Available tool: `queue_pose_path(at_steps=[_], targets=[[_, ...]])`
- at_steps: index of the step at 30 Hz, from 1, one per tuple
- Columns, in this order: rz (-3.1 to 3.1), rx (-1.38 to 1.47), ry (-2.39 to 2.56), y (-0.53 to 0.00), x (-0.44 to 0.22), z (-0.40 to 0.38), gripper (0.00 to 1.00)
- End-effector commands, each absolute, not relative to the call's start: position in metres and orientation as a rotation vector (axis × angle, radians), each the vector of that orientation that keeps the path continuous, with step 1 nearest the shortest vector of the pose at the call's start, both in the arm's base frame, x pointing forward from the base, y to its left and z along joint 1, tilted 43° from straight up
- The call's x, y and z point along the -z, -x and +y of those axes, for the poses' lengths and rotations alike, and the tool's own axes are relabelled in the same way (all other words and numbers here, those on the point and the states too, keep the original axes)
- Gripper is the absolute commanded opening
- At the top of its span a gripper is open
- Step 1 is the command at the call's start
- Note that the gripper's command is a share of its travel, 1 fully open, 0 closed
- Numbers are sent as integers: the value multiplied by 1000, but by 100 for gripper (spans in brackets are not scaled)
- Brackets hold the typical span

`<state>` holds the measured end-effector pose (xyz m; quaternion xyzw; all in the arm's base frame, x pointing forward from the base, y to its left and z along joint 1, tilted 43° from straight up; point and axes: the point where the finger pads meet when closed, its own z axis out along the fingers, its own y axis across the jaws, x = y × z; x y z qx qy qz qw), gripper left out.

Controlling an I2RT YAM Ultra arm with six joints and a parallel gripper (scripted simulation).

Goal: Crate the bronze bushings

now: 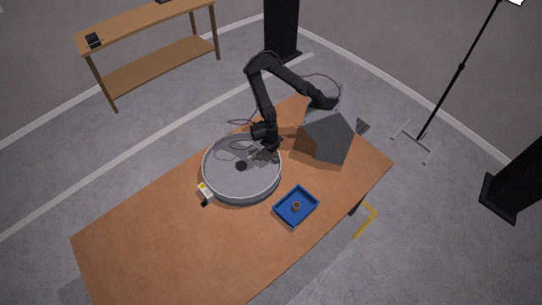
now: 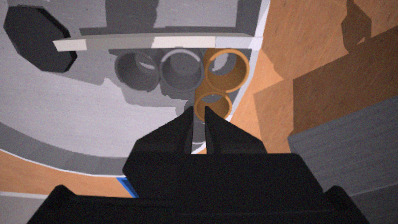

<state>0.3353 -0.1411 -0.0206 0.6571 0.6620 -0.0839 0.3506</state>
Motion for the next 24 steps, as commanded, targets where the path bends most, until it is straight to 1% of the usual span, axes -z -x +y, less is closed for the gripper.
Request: queue_pose_path(at_steps=[1,24], targets=[[1698,206,-1675,-343,7,-141,13],[1699,206,-1675,-342,7,-140,13]])
